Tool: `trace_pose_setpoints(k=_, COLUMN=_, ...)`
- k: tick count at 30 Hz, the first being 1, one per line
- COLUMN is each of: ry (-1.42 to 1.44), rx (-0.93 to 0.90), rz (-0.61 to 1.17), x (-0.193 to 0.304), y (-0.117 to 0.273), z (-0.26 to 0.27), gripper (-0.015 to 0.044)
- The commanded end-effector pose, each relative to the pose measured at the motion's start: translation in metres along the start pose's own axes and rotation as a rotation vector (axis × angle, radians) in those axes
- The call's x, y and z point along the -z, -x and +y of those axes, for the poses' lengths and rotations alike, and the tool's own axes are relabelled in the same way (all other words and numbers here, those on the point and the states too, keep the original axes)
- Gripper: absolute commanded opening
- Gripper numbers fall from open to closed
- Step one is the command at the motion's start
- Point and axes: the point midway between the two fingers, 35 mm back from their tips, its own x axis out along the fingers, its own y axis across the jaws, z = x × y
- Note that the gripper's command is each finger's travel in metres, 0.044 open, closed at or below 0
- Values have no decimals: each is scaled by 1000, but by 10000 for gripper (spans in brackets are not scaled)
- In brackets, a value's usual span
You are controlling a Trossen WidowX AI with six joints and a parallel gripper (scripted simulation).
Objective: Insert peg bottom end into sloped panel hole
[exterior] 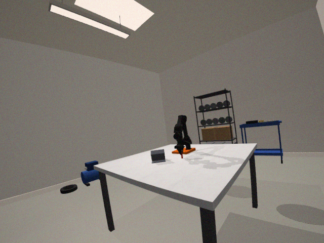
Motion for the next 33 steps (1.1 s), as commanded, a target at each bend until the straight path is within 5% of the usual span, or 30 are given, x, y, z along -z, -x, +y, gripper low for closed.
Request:
trace_pose_setpoints(k=1, ry=0, rx=0, rz=0, x=0, y=0, z=0, gripper=99)
trace_pose_setpoints(k=3, ry=0, rx=0, rz=0, x=0, y=0, z=0, gripper=46)
trace_pose_setpoints(k=10, ry=0, rx=0, rz=0, x=0, y=0, z=0, gripper=0)
trace_pose_setpoints(k=33, ry=2, rx=-2, rz=-4, x=0, y=52, z=-2, gripper=0)
